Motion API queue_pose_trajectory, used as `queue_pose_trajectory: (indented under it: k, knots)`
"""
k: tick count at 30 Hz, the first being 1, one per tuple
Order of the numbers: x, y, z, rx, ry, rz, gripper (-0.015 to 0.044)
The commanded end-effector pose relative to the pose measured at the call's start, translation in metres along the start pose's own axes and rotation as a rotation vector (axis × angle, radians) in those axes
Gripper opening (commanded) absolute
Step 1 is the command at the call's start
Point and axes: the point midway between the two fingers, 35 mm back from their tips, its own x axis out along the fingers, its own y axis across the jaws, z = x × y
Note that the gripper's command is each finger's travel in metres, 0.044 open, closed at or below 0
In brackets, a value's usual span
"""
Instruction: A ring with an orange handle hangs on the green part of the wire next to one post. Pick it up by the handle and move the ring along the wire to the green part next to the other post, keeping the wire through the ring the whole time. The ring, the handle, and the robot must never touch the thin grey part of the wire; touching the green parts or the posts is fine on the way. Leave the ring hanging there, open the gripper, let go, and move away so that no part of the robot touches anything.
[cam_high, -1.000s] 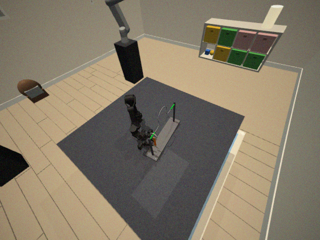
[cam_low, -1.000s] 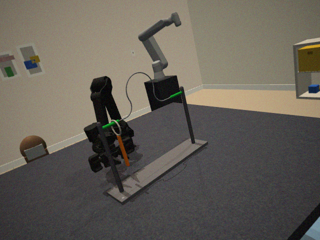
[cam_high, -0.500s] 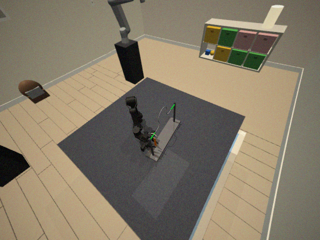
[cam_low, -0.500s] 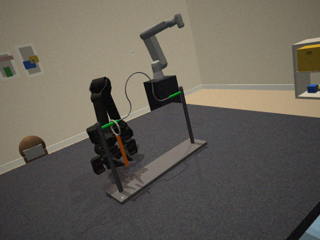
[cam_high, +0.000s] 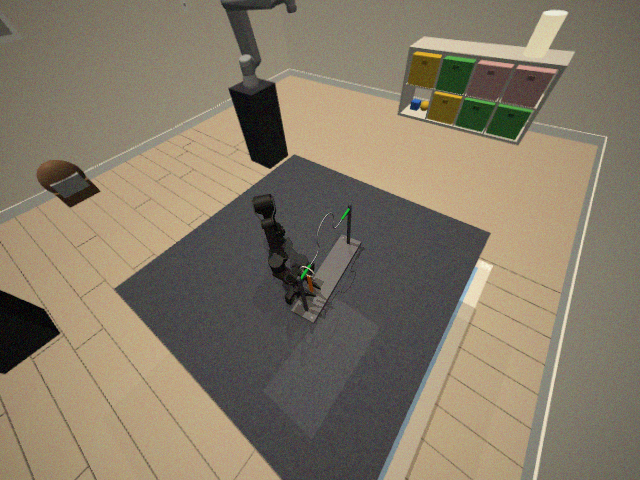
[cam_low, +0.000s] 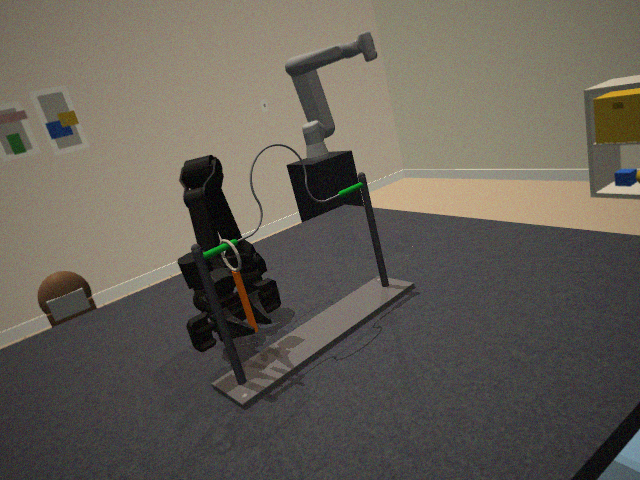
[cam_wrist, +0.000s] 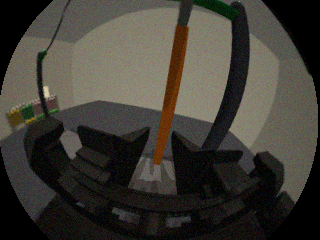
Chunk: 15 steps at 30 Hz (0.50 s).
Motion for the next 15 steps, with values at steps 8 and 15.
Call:
queue_pose_trajectory:
  k: [8,15]
  knots:
    - [0.0004,-0.0005,0.0001,0.003,-0.001,-0.003,0.016]
    - [0.0002,0.0,-0.0001,0.0,0.0,0.0,0.0003]
